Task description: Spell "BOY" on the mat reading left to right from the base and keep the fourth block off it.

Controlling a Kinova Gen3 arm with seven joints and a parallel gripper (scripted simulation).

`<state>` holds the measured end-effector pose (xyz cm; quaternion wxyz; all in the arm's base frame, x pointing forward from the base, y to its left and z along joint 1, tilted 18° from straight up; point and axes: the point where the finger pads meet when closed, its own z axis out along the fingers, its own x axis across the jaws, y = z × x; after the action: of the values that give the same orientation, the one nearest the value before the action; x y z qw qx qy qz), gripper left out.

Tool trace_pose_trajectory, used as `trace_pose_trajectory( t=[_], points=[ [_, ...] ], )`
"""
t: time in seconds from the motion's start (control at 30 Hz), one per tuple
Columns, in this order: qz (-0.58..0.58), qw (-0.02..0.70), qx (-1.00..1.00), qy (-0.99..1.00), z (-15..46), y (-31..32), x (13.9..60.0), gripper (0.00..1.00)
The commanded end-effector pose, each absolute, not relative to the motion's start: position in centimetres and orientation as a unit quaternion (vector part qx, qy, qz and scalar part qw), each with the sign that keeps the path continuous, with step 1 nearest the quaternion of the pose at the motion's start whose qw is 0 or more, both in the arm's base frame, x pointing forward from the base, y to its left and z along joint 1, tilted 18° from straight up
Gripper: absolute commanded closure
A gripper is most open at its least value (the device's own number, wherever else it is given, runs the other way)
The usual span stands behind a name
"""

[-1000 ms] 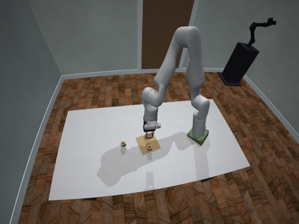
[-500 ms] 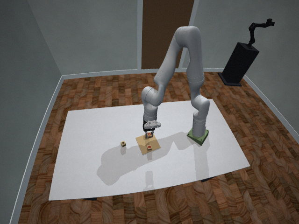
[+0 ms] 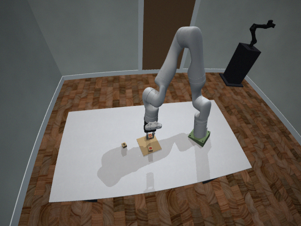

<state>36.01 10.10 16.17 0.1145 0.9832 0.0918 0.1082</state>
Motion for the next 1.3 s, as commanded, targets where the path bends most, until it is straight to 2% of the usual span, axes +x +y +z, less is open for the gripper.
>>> trace_pose_trajectory(
  t=[0.0,0.3,0.8,1.27],
  points=[
    [0.108,0.114,0.983,0.092,16.0,10.1,36.1,0.43],
    [0.108,0.114,0.983,0.092,14.3,9.7,36.5,0.43],
    [0.108,0.114,0.983,0.092,8.2,8.3,38.2,0.43],
    [0.108,0.114,0.983,0.092,7.2,8.1,38.4,0.43]
  ],
)
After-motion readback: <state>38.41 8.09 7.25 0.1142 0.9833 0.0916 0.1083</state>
